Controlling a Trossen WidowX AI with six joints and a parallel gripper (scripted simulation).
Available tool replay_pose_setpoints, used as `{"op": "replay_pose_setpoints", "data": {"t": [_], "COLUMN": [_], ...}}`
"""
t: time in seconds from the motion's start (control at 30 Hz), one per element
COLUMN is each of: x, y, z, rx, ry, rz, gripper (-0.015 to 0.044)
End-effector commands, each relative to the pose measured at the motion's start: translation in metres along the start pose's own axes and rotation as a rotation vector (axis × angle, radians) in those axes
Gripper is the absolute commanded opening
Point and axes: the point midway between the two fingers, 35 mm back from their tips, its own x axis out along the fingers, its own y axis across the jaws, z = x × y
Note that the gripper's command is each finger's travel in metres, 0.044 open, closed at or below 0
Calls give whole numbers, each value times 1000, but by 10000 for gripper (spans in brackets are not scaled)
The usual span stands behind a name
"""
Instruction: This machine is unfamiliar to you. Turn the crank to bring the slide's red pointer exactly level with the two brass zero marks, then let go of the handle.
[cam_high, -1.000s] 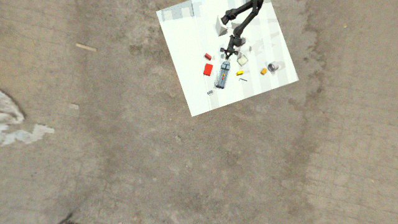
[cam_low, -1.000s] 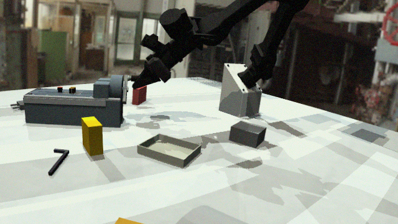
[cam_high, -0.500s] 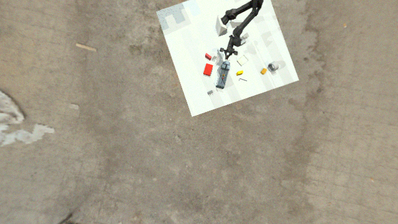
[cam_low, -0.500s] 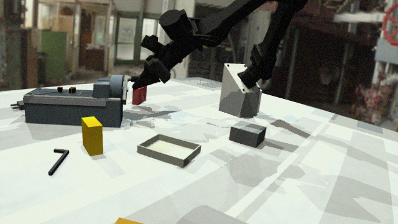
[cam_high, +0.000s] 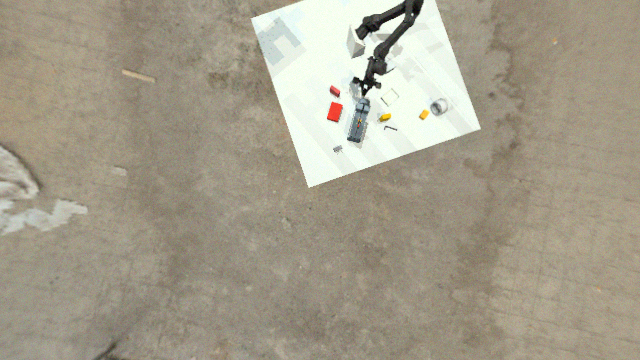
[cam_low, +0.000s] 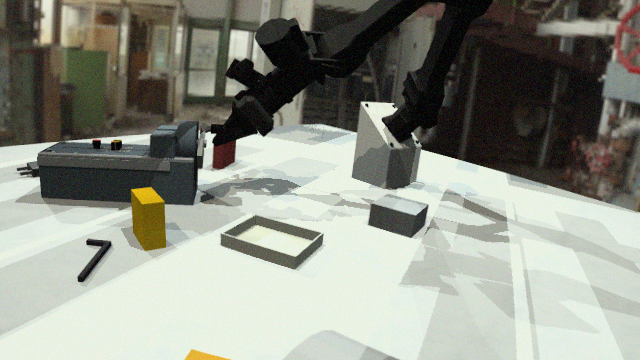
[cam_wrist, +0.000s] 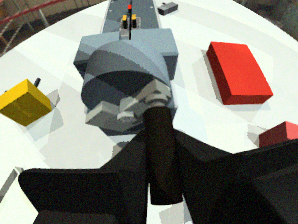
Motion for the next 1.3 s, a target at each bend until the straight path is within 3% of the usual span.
{"op": "replay_pose_setpoints", "data": {"t": [0.0,1.27], "x": [5,33], "y": [-6,3], "z": [-5,-33], "rx": [2,3], "ry": [8,9], "rz": [-18,-17], "gripper": [0,0]}}
